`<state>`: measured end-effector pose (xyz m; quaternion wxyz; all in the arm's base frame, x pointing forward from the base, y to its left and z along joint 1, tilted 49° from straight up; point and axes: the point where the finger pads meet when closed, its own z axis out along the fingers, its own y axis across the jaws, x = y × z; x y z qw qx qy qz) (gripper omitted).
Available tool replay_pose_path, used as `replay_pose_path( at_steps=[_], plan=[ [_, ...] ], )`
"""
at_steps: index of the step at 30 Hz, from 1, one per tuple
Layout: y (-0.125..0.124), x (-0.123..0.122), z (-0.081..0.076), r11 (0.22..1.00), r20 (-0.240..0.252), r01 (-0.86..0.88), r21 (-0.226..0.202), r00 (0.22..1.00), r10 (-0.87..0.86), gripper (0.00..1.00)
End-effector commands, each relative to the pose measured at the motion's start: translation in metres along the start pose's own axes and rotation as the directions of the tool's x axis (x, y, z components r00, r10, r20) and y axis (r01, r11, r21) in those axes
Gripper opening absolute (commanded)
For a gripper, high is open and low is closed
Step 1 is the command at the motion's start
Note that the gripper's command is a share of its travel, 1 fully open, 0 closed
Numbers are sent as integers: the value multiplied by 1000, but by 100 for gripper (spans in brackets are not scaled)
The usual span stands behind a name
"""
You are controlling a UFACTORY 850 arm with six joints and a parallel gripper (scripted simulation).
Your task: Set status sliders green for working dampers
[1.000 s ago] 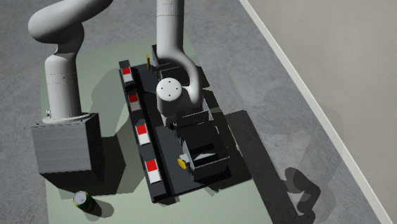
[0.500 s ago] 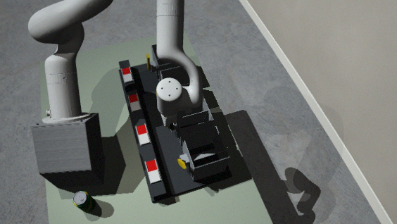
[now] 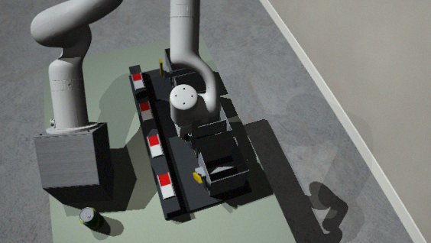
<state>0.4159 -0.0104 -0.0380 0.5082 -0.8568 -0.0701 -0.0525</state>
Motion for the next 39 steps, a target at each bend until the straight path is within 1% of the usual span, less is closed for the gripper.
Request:
replay_pose_path(
  at_steps=[1,9,19,25,31,33,39],
  plan=[
    [0,1,-1,1000,-1,1,-1,1000,-1,19],
    [1,1,-1,1000,-1,1,2,1000,-1,19],
    [2,1,-1,1000,-1,1,19,1000,-1,19],
    [5,1,-1,999,-1,1,44,1000,-1,19],
    [8,1,0,997,-1,1,78,1000,-1,19],
    [8,1,0,997,-1,1,78,1000,-1,19],
    [12,1,0,993,-1,1,121,1000,-1,19]
  ],
)
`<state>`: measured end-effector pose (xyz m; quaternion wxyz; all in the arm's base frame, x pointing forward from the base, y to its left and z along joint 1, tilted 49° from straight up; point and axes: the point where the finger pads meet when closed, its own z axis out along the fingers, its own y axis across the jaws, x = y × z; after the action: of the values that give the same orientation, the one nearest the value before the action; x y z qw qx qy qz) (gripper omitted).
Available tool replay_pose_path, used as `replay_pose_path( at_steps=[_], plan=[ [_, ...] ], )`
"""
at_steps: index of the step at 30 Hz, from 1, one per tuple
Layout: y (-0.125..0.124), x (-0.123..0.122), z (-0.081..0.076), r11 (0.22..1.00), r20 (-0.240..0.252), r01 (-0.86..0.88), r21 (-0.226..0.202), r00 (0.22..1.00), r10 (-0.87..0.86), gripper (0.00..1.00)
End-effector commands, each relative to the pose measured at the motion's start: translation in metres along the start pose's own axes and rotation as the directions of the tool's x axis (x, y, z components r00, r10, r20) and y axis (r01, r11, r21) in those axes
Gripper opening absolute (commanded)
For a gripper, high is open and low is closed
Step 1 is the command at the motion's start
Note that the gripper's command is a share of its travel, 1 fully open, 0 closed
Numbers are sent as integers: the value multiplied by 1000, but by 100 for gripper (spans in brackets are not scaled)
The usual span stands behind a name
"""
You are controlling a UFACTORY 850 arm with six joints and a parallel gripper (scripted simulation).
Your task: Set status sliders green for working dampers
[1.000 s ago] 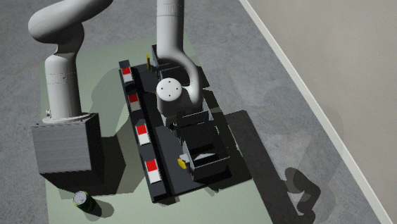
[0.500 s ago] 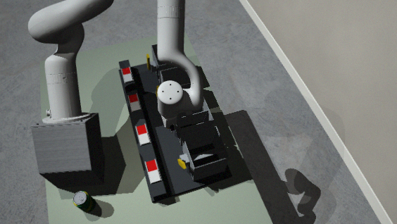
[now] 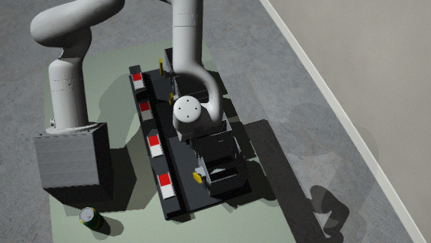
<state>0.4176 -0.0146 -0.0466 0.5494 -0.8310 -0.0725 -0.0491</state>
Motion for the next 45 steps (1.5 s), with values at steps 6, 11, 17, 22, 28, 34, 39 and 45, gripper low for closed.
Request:
replay_pose_path(
  at_steps=[6,11,17,22,28,34,39,45],
  plan=[
    [8,1,-1,997,-1,1,73,1000,-1,19],
    [10,1,0,995,-1,1,98,1000,-1,19],
    [15,1,0,989,-1,1,150,1000,-1,19],
    [19,1,1,982,-1,1,191,1000,-1,19],
    [22,1,2,975,-1,1,221,1000,-1,19],
    [26,1,3,965,-1,1,261,1000,-1,19],
    [29,1,3,958,-1,1,287,1000,-1,19],
    [31,1,4,953,-1,1,303,1000,-1,19]
  ],
)
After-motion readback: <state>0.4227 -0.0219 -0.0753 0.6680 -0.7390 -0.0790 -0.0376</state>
